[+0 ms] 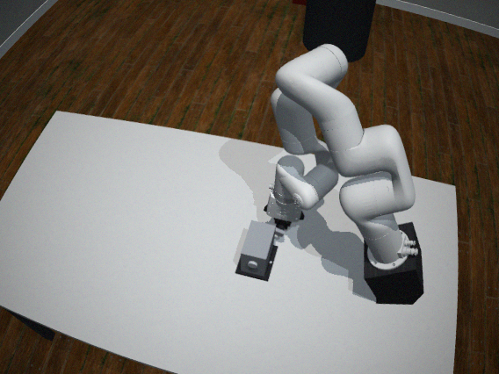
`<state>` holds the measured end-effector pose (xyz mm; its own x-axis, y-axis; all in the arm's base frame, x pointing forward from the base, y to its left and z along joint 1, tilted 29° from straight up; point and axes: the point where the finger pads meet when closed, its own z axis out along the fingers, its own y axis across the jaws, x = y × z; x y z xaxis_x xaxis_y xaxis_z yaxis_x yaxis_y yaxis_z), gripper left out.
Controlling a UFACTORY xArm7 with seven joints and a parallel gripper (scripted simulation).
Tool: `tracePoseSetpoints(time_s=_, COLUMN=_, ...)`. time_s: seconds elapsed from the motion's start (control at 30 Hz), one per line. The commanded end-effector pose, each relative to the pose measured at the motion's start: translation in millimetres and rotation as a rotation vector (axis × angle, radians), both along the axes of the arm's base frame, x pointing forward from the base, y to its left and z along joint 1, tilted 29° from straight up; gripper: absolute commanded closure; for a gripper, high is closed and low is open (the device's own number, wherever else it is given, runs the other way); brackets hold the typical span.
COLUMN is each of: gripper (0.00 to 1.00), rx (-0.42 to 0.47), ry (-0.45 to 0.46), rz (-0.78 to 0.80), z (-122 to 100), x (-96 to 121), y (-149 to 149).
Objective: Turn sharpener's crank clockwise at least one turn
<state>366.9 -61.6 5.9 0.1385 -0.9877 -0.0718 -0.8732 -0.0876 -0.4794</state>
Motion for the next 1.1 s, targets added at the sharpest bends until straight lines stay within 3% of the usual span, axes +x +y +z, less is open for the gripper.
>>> tracePoseSetpoints(time_s=0.0, gripper=1.00, rx=0.003, ry=-0.001, rz=0.001, z=3.6, x=-2.1, y=-1.0)
tracePoseSetpoints(time_s=1.07, gripper=1.00, rx=0.003, ry=-0.001, rz=0.001, z=8.4, x=-5.9, y=-1.9)
